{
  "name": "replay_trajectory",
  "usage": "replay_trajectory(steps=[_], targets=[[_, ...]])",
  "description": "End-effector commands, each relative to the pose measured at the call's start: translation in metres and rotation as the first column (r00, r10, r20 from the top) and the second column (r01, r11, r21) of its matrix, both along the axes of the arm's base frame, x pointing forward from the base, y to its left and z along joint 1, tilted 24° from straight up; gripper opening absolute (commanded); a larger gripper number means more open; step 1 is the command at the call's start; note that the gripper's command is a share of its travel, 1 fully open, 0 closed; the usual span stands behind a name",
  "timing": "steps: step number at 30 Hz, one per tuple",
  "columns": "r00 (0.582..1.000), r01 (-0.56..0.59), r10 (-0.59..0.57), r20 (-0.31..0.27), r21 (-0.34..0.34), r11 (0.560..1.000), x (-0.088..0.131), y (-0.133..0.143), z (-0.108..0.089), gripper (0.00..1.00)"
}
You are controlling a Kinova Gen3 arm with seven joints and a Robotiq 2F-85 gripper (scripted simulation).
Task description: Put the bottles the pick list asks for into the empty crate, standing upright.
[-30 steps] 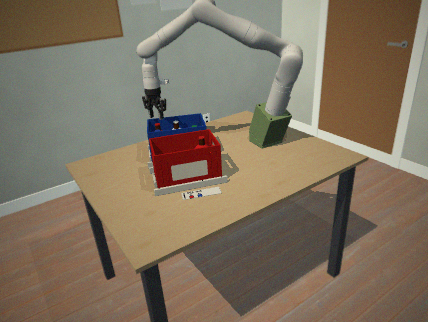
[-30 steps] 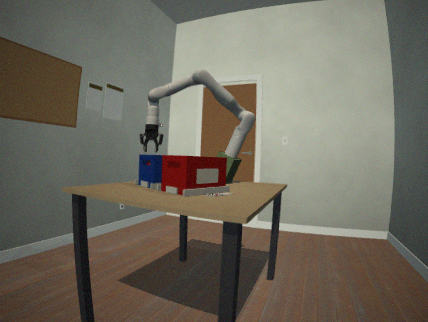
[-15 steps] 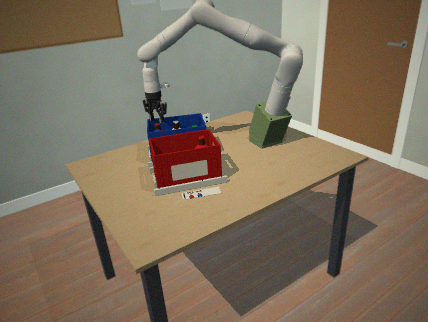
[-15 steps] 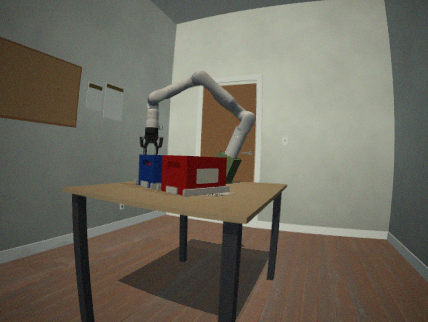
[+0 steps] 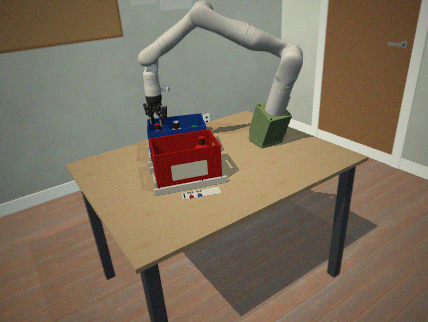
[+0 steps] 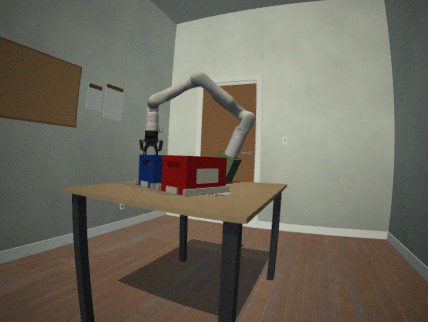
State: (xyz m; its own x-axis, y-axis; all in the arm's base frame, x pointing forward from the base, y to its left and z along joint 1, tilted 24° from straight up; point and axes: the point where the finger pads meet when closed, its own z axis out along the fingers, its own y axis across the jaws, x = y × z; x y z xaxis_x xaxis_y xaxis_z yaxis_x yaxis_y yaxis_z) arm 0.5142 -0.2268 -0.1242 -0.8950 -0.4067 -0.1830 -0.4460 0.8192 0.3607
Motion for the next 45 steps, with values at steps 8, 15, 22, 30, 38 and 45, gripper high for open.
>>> replay_trajectory(steps=[8, 15, 22, 30, 38, 45], targets=[[1.0, 0.001, -0.001, 0.002, -0.002, 1.0, 0.001, 0.004, -0.011, 0.67], [1.0, 0.001, -0.001, 0.002, -0.002, 1.0, 0.001, 0.006, -0.015, 0.67], [1.0, 0.001, -0.001, 0.002, -0.002, 1.0, 0.001, 0.006, -0.015, 0.67], [1.0, 0.001, -0.001, 0.002, -0.002, 1.0, 0.001, 0.005, -0.011, 0.48], [1.0, 0.001, -0.001, 0.002, -0.002, 1.0, 0.001, 0.005, -0.011, 0.47], [1.0, 0.001, -0.001, 0.002, -0.002, 1.0, 0.001, 0.005, -0.011, 0.45]])
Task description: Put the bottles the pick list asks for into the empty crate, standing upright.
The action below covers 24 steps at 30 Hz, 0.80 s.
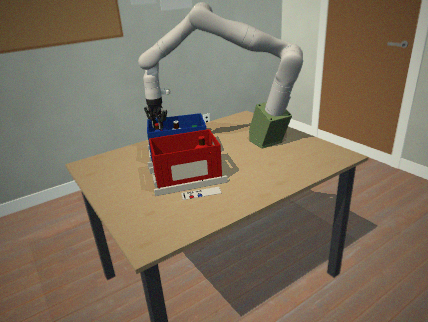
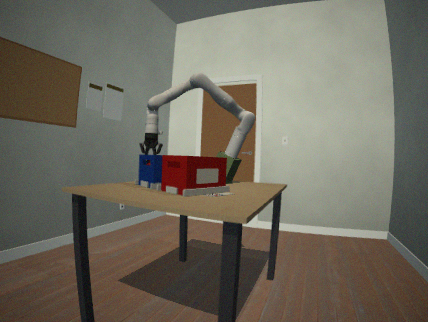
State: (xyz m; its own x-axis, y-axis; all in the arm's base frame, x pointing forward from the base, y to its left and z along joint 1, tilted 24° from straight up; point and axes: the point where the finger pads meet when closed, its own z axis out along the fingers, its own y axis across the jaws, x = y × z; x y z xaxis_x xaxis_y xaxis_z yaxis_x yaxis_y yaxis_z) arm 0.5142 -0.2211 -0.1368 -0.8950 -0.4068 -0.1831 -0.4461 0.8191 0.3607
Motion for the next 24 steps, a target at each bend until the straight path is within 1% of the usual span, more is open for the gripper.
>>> replay_trajectory(steps=[1, 24], targets=[[1.0, 0.001, -0.001, 0.002, -0.002, 1.0, 0.0007, -0.0011, 0.0011, 0.45], [1.0, 0.001, -0.001, 0.002, -0.002, 1.0, 0.0007, -0.0011, 0.0011, 0.37]])
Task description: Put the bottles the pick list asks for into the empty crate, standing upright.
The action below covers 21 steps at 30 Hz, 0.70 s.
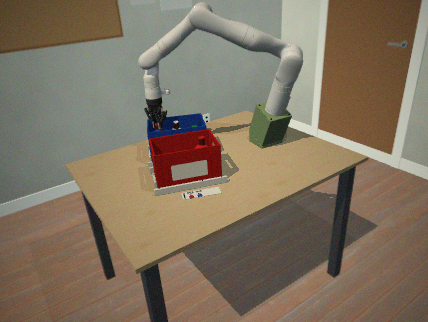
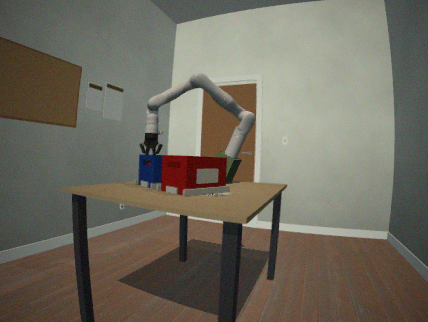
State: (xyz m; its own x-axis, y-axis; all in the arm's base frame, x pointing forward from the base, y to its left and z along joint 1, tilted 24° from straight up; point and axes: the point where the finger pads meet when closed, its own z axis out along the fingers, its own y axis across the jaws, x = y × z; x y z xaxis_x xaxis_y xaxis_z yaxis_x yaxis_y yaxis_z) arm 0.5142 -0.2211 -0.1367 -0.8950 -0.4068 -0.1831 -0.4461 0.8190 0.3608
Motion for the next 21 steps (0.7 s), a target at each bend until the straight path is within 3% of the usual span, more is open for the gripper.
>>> replay_trajectory(steps=[1, 21], targets=[[1.0, 0.001, -0.001, 0.002, -0.002, 1.0, 0.0007, -0.0011, 0.0011, 0.36], [1.0, 0.001, -0.001, 0.002, -0.002, 1.0, 0.0007, -0.0011, 0.0011, 0.33]])
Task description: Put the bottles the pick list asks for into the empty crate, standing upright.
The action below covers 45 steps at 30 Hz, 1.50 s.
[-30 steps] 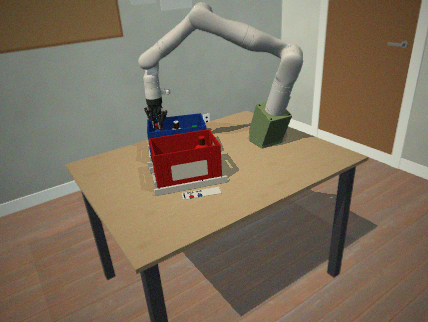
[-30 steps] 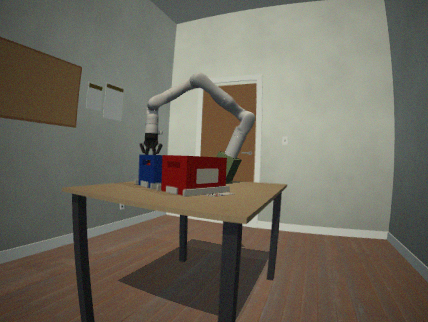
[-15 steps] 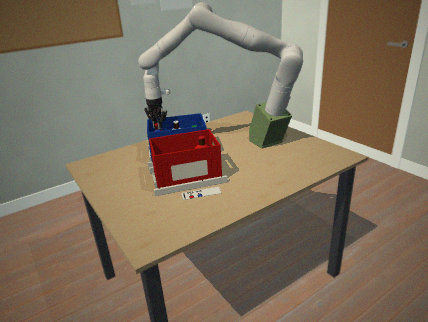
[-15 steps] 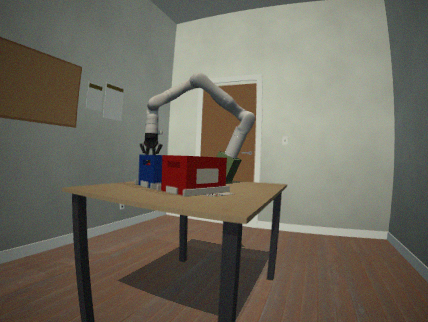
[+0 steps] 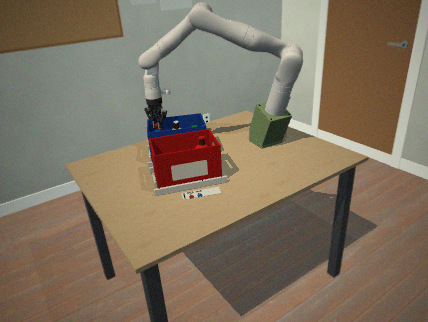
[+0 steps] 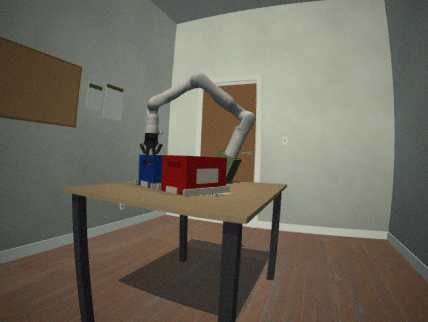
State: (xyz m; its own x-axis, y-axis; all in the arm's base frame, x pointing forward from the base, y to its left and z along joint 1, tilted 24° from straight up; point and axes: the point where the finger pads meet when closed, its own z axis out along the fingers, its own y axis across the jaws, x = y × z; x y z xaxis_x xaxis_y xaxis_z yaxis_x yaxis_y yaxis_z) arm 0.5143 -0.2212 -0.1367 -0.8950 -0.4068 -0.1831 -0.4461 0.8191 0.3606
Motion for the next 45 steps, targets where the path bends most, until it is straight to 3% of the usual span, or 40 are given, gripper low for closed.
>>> replay_trajectory(steps=[1, 18, 19, 45], targets=[[1.0, 0.001, -0.001, 0.002, -0.002, 1.0, 0.001, -0.001, 0.001, 0.33], [1.0, 0.001, -0.001, 0.002, -0.002, 1.0, 0.001, -0.005, 0.01, 0.33], [1.0, 0.001, -0.001, 0.002, -0.002, 1.0, 0.001, -0.006, 0.012, 0.1], [1.0, 0.001, -0.001, 0.002, -0.002, 1.0, 0.0, -0.021, 0.045, 0.1]])
